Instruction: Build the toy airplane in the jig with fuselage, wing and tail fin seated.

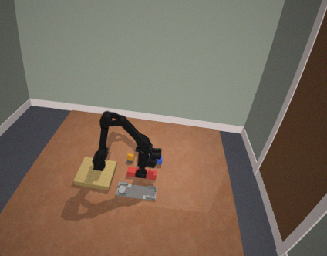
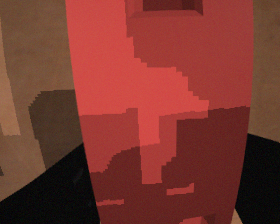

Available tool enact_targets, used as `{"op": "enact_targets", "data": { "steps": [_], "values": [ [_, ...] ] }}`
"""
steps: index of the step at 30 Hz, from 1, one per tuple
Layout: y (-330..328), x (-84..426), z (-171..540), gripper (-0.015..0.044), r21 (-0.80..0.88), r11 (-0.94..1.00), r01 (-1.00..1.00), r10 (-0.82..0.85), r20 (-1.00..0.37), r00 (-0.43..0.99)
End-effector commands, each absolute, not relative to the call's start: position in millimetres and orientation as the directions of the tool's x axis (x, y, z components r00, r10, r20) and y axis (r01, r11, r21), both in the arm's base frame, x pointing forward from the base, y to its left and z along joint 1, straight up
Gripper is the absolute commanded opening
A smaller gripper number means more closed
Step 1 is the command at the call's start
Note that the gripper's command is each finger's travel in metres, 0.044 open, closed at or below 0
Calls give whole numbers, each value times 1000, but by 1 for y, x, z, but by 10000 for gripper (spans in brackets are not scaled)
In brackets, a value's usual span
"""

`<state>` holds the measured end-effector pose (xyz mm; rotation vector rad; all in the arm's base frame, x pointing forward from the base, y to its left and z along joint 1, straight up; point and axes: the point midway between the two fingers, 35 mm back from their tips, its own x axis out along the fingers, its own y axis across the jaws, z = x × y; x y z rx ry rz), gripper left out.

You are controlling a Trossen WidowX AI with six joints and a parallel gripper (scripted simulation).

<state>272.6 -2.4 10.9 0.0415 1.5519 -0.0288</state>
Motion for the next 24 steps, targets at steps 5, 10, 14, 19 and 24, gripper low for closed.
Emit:
{"op": "enact_targets", "data": {
  "steps": [5, 10, 14, 19, 24],
  "values": [
    [-3, 277, 27, 0, 5, 999, 47, 4, -1000, 21],
    [-3, 279, 42, 0, 5, 999, 47, 4, -1000, 21],
    [-3, 280, 54, 0, 5, 999, 47, 4, -1000, 21],
    [-3, 281, 69, 0, 5, 999, 47, 4, -1000, 21],
    [-3, 280, 85, 0, 5, 999, 47, 4, -1000, 21]
  ]
}}
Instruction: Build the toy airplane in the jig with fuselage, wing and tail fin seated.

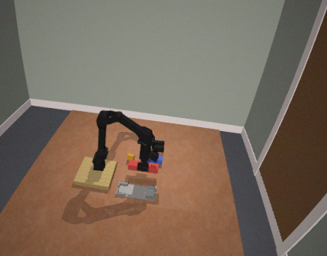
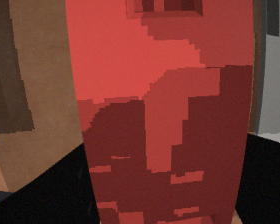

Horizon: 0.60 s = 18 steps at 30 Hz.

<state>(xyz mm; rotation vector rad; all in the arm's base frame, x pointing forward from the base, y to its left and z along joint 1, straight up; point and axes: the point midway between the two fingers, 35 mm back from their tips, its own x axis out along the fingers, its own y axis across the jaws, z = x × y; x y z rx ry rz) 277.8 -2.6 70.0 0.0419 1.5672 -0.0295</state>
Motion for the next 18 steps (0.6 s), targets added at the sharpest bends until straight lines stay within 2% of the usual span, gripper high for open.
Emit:
{"op": "enact_targets", "data": {
  "steps": [1, 18],
  "values": [
    [-3, 280, 88, 0, 5, 999, 47, 4, -1000, 21],
    [-3, 271, 141, 0, 5, 999, 47, 4, -1000, 21]
  ]
}}
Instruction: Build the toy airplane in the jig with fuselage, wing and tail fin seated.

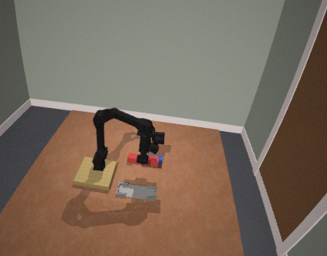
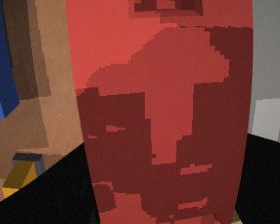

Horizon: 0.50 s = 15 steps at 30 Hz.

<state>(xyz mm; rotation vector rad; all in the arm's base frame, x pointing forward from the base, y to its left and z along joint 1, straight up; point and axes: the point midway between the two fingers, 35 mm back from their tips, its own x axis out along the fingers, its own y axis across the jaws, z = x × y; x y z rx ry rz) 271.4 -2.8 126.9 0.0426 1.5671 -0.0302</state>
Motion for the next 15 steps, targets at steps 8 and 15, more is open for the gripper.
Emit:
{"op": "enact_targets", "data": {
  "steps": [8, 15],
  "values": [
    [-13, 272, 136, 0, 4, 999, 46, 3, -1000, 21],
    [-34, 274, 126, 0, 2, 999, 43, 1, -1000, 21]
  ]
}}
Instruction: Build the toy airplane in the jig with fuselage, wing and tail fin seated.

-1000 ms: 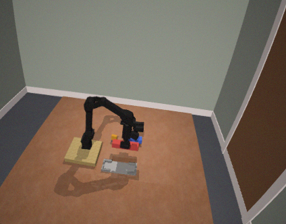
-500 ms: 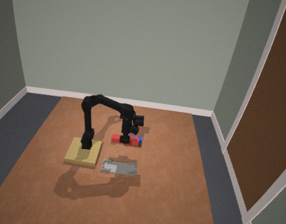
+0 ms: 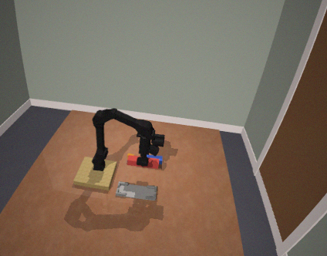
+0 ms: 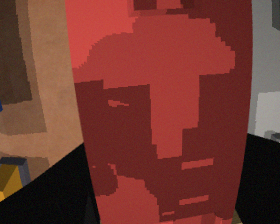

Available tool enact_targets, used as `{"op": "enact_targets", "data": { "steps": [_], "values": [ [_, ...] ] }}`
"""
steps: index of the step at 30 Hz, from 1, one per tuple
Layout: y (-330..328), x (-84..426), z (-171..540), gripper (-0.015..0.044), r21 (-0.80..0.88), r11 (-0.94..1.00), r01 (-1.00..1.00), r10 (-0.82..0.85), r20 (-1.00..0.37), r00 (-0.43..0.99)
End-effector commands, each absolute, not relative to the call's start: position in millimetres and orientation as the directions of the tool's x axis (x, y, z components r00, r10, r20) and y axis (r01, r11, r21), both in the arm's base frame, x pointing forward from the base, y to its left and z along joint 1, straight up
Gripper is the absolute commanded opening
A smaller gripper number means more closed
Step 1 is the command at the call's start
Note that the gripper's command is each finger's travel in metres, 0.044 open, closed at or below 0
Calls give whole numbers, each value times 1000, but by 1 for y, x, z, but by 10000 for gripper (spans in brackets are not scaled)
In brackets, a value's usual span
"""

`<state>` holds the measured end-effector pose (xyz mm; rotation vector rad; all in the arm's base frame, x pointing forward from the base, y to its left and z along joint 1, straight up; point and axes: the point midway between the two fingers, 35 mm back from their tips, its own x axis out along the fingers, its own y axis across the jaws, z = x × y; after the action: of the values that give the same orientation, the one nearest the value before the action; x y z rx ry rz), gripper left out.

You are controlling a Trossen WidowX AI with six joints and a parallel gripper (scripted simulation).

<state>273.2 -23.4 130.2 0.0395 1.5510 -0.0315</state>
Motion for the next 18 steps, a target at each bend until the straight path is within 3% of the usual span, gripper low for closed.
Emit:
{"op": "enact_targets", "data": {
  "steps": [1, 18],
  "values": [
    [-37, 274, 124, 0, 2, 999, 43, 1, -1000, 21],
    [-87, 270, 99, 0, -3, 999, 36, -4, -1000, 20]
  ]
}}
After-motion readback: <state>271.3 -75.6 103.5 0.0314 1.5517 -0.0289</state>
